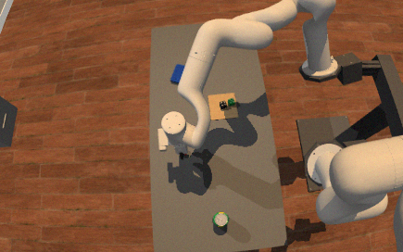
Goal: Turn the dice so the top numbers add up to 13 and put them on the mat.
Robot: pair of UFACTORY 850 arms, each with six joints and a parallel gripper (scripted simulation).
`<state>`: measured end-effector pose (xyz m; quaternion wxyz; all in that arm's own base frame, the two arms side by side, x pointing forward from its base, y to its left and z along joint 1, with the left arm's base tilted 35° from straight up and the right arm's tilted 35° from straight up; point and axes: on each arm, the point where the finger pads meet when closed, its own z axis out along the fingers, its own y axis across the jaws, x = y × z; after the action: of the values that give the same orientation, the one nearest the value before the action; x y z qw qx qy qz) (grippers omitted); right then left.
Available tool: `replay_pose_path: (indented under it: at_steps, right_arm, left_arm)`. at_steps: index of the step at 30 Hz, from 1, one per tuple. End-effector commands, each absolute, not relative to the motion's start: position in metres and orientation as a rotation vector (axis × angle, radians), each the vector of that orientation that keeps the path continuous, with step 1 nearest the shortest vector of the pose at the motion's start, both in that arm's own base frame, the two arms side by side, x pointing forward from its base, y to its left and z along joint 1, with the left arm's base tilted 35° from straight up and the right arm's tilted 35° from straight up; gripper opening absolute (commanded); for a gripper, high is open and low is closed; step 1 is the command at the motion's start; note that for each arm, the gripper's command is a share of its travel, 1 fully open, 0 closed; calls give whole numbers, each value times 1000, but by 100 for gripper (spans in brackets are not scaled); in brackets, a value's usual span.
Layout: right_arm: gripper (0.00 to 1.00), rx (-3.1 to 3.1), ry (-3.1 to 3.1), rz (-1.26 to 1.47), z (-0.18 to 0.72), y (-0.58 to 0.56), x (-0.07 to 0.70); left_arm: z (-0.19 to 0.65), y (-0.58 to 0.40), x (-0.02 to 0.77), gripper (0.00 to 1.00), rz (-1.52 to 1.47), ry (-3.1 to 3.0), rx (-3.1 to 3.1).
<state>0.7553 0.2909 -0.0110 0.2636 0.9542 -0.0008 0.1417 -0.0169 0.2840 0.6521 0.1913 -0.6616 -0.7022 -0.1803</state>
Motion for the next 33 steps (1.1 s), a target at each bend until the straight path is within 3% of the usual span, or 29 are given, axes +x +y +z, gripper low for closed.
replay_pose_path:
  at_steps: [1, 33]
  right_arm:
    - [48, 2581, -2, 386, -13, 290, 757]
    - [48, 2581, -2, 386, -40, 274, 766]
  left_arm:
    - [653, 284, -17, 100, -508, -1971, -1857]
    - [653, 284, -17, 100, -508, -1971, -1857]
